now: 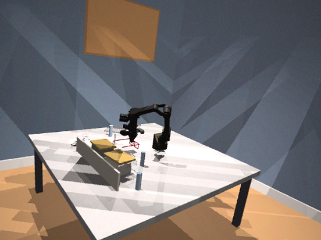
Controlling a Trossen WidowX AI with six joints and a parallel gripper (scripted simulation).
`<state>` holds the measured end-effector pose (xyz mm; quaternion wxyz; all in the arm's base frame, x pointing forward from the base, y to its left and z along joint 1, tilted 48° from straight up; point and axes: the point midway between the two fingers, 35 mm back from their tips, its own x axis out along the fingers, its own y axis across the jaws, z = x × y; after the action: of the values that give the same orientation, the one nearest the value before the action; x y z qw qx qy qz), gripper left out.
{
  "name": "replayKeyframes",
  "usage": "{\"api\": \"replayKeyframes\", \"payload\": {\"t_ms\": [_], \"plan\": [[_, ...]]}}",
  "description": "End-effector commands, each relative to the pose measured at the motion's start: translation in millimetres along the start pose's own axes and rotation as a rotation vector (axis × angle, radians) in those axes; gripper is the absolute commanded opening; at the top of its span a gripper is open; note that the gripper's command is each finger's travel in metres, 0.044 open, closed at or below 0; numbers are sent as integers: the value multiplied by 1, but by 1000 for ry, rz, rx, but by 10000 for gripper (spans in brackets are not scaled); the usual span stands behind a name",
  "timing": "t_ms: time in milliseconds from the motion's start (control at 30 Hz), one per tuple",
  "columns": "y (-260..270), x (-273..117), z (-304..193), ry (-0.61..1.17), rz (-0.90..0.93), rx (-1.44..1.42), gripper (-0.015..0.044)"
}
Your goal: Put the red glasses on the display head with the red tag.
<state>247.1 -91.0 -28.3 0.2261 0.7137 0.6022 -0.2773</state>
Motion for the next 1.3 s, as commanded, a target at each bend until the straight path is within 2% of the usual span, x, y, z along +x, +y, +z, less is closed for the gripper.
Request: {"api": "replayKeyframes", "payload": {"t_ms": [0, 1267], "plan": [[1, 2, 0, 4, 2, 5, 0], [52, 3, -1, -3, 3, 4, 0]]}}
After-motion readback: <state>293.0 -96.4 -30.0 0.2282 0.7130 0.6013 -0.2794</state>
